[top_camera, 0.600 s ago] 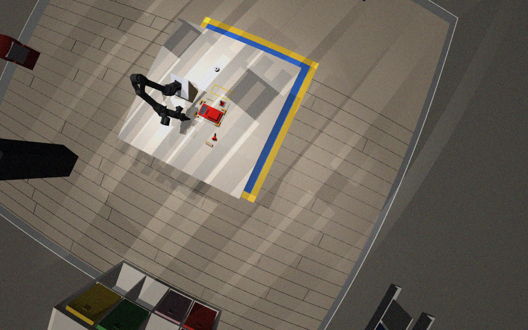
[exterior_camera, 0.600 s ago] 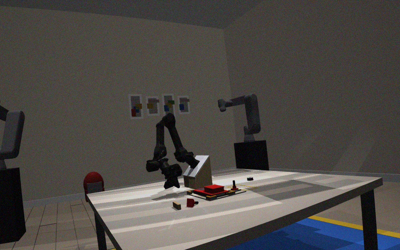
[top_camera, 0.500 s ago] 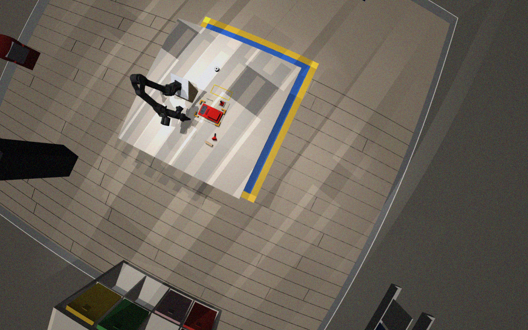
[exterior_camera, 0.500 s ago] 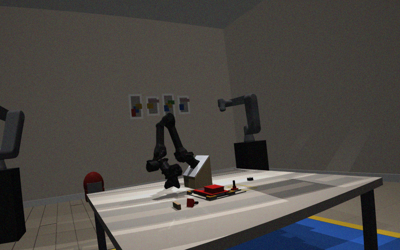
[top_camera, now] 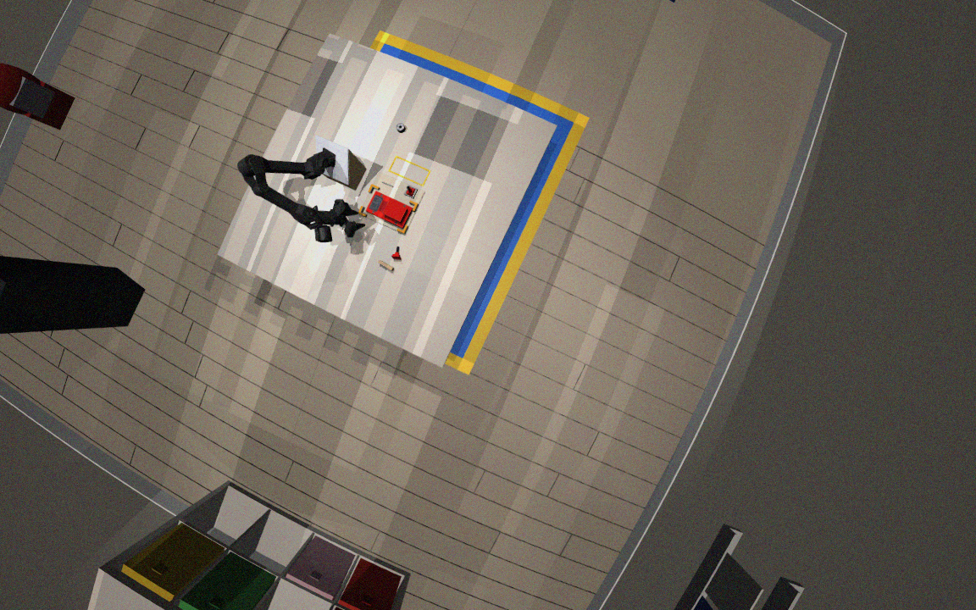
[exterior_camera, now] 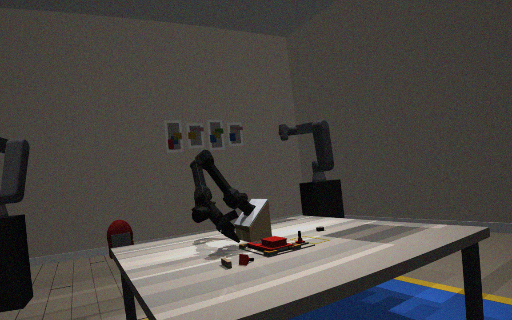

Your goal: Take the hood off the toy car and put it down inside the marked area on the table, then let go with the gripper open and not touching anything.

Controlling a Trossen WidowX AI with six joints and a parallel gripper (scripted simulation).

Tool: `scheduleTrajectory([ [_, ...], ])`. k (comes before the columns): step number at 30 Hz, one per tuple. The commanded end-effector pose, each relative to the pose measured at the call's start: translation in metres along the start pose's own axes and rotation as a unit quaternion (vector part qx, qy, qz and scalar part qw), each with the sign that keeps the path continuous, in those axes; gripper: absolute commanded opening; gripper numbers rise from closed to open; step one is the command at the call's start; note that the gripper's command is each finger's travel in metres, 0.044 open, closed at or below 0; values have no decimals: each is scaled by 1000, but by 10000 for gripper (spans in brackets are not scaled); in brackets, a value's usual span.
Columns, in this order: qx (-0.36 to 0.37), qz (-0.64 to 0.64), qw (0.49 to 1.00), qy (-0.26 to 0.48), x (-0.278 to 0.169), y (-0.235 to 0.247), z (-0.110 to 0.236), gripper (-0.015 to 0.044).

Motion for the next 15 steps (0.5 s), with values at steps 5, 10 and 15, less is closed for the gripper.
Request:
scheduleTrajectory([
  [5, 166, -290, 939, 82, 45, -49, -40, 440],
  [10, 177, -349, 909, 140, 63, -64, -48, 440],
  [15, 170, -389, 886, 187, 79, -76, -54, 440],
])
Point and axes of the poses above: the point midway between the two fingers, 35 mm back from their tips, its own z axis back along the fingers, its own y axis across the jaws, x = y × z, the point moved 3 cm from there along z, back along the fingers, and after that the axes turned 8 degrees about z, right-handed, at the moved point
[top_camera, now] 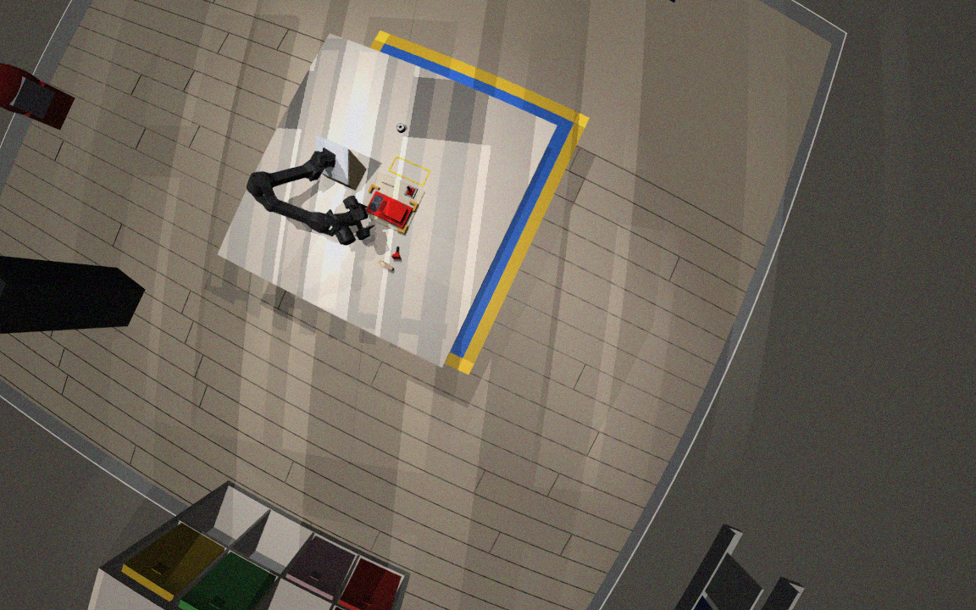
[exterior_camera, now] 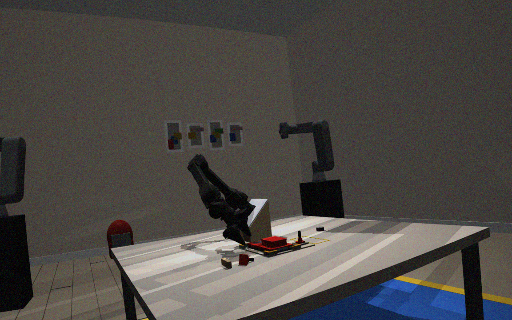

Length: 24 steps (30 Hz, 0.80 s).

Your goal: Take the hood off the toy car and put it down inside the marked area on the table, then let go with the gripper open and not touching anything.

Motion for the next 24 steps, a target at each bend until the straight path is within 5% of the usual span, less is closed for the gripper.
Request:
scheduleTrajectory([
  [1, 14, -189, 972, 138, 65, -15, -14, 440],
  [24, -161, -354, 895, 217, 164, -15, -13, 440],
])
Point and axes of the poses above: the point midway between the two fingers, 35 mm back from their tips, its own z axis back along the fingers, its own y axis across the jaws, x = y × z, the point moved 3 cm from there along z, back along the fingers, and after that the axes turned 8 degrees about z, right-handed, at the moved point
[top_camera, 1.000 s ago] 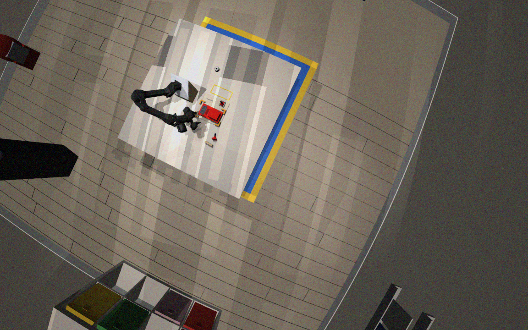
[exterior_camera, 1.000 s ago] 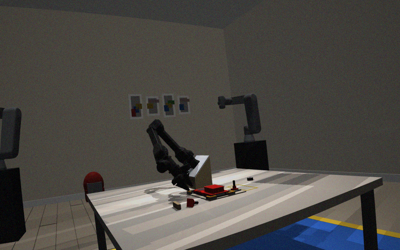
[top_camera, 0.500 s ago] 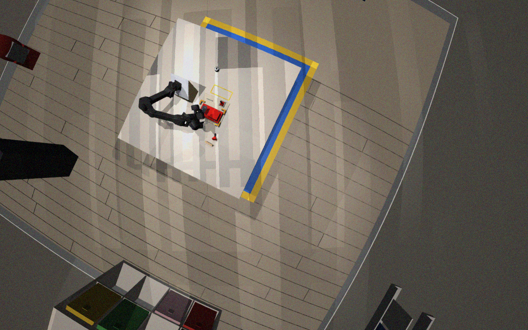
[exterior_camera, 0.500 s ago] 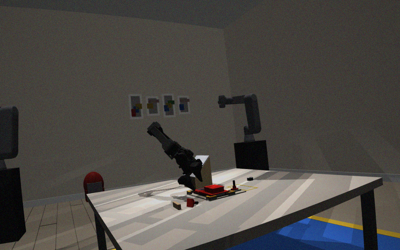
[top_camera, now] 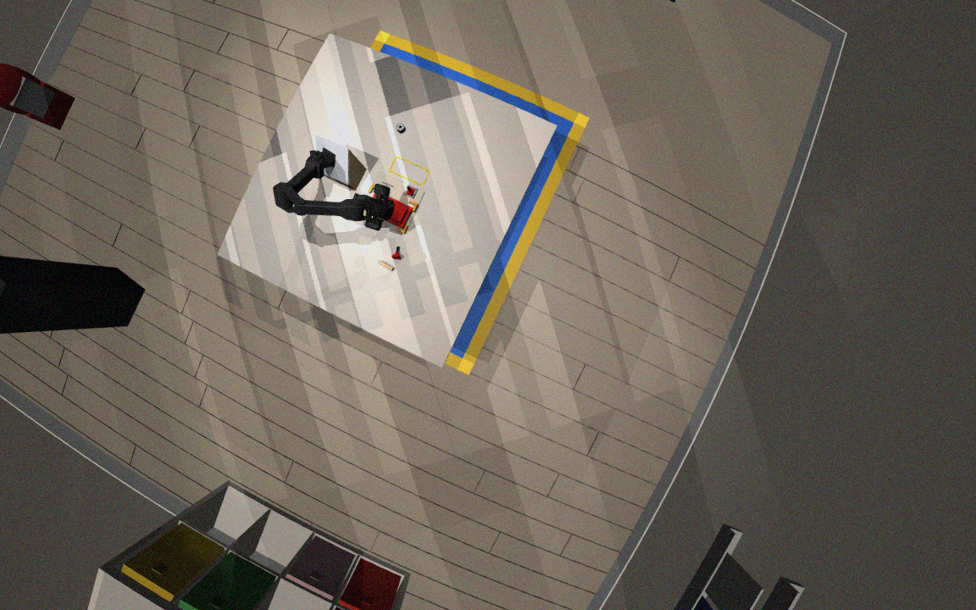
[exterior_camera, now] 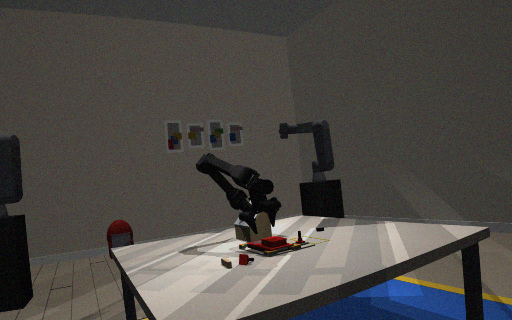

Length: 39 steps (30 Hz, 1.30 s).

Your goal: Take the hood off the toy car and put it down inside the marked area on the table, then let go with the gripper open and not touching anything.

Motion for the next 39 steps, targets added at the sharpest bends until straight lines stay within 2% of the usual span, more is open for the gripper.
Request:
scheduleTrajectory([
  [1, -79, -78, 994, 6, 31, 28, 14, 440],
  [39, -79, -78, 994, 6, 31, 25, -7, 440],
])
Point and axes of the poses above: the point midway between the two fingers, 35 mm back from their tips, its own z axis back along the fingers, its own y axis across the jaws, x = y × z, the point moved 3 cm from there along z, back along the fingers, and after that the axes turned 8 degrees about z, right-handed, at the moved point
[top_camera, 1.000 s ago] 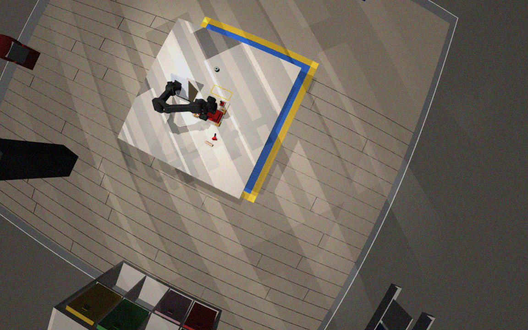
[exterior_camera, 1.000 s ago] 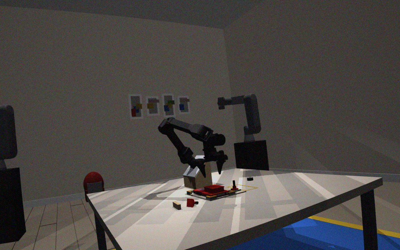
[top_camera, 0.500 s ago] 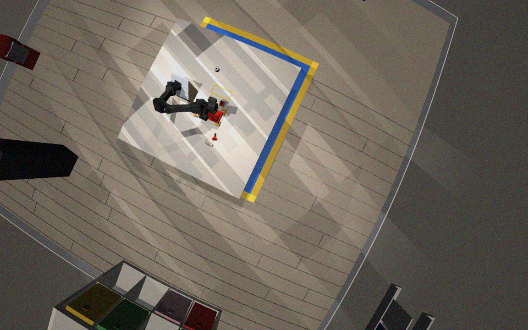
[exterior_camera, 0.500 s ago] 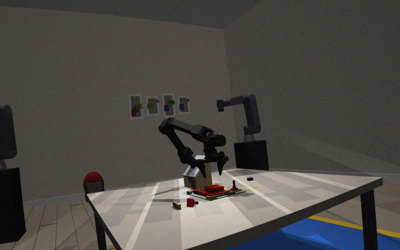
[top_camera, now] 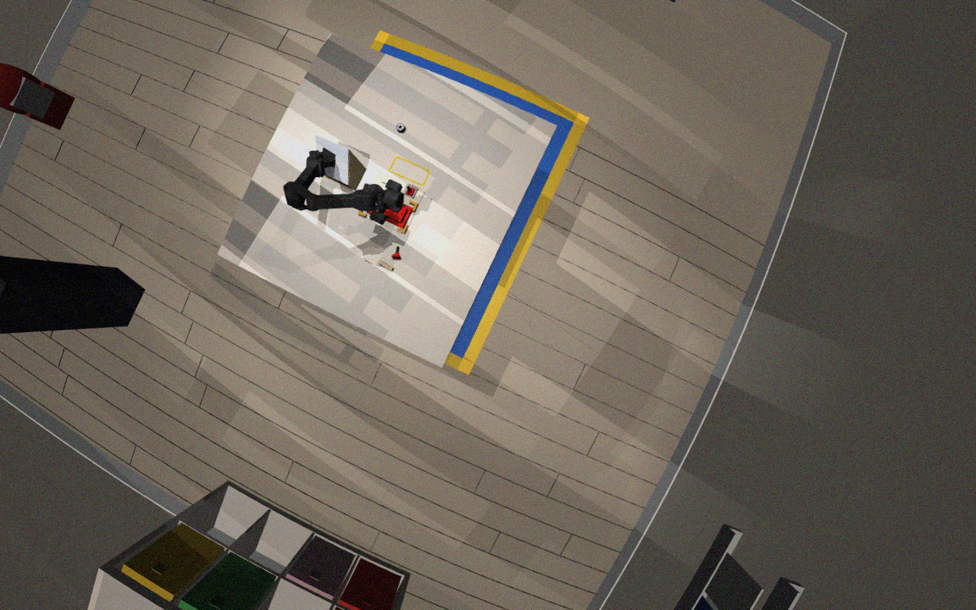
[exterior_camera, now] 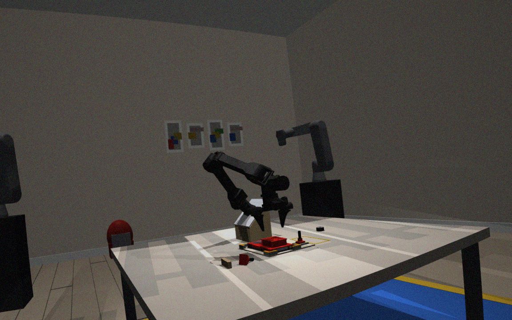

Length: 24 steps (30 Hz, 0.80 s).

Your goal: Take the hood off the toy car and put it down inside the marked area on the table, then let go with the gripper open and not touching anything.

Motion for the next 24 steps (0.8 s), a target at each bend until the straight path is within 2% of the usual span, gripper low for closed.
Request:
scheduleTrajectory([
  [1, -2, 4, 1000, 5, -2, 1, -7, 440],
  [24, -3, 4, 1000, 5, -2, 0, -26, 440],
])
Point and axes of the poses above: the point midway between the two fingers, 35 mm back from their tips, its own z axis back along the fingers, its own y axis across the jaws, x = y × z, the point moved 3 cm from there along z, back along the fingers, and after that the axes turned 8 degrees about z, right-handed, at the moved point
